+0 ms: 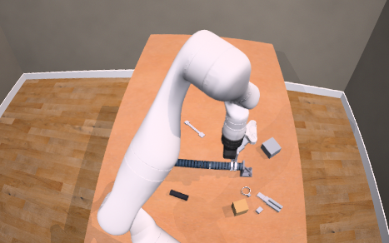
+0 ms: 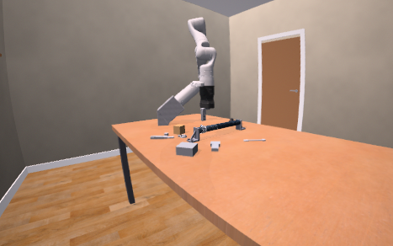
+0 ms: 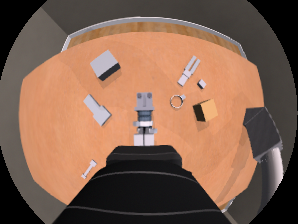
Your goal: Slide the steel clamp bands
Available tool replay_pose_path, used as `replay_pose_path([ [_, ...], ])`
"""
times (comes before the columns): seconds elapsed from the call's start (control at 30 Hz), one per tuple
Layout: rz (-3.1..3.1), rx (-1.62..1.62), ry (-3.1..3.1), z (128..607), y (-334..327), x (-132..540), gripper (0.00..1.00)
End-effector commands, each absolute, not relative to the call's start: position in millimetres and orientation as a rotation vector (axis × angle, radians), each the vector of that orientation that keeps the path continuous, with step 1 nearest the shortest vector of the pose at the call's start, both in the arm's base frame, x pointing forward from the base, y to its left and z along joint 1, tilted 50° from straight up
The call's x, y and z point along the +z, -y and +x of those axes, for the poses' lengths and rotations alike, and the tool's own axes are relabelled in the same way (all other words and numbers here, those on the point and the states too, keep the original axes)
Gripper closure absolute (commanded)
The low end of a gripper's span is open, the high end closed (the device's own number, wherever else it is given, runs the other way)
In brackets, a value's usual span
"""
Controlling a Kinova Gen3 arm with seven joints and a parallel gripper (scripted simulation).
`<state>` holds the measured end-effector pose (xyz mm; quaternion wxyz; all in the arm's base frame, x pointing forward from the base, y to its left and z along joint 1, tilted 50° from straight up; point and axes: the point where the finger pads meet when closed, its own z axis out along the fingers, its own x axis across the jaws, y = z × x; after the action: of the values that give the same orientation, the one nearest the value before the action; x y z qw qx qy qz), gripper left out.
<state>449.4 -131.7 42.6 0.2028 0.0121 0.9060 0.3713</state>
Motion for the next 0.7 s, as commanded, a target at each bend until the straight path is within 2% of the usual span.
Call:
replay_pose_path([
  [0.0,0.032,1.038,-2.529,450.0,130.8,42.5,1.0],
  [0.3,0.032,1.038,-2.529,450.0,130.8,42.5,1.0],
  [0.33,0.032,1.038,-2.529,450.0,130.8,42.5,0.14],
  [0.67,0.032,1.038,-2.529,450.0,130.8,42.5,0.14],
])
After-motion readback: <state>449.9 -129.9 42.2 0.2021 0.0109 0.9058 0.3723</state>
